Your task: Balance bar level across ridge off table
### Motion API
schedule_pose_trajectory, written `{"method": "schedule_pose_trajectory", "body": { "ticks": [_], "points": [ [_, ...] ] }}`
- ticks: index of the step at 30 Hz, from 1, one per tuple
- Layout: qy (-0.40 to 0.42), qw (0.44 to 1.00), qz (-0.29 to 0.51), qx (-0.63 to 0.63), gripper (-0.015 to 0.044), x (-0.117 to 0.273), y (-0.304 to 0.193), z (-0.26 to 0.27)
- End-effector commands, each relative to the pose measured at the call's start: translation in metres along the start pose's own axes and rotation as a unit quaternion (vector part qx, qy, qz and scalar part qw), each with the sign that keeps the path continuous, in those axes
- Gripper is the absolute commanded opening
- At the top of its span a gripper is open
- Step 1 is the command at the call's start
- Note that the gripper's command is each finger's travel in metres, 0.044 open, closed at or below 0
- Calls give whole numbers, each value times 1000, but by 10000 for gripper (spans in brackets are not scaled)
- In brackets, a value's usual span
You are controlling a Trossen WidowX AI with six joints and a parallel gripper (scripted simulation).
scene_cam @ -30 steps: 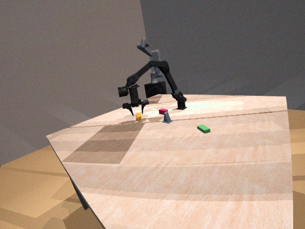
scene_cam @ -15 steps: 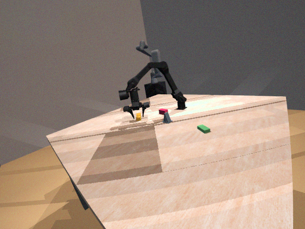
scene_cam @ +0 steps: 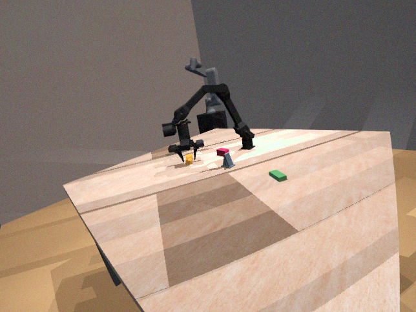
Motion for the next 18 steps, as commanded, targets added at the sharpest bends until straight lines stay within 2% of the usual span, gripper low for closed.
{"method": "schedule_pose_trajectory", "body": {
  "ticks": [1, 3, 11, 15, 18],
  "points": [
    [0, 1000, 0, 0, 210, 0, 0, 0],
    [0, 1000, 0, 0, 158, 0, 0, 0],
    [0, 1000, 0, 0, 104, 0, 0, 0],
    [0, 1000, 0, 0, 0, 6, 0, -1],
    [0, 1000, 0, 0, 0, 14, 1, -2]
  ]
}}
Point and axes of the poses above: the point midway between the two fingers, 35 mm back from their tips, its own x axis back along the fingers, its own z axis across the jaws, y = z × x, the point moved 4 cm from there along x, back along the fingers, and after that the axes turned 13 degrees about -x, right-handed, at the moved point
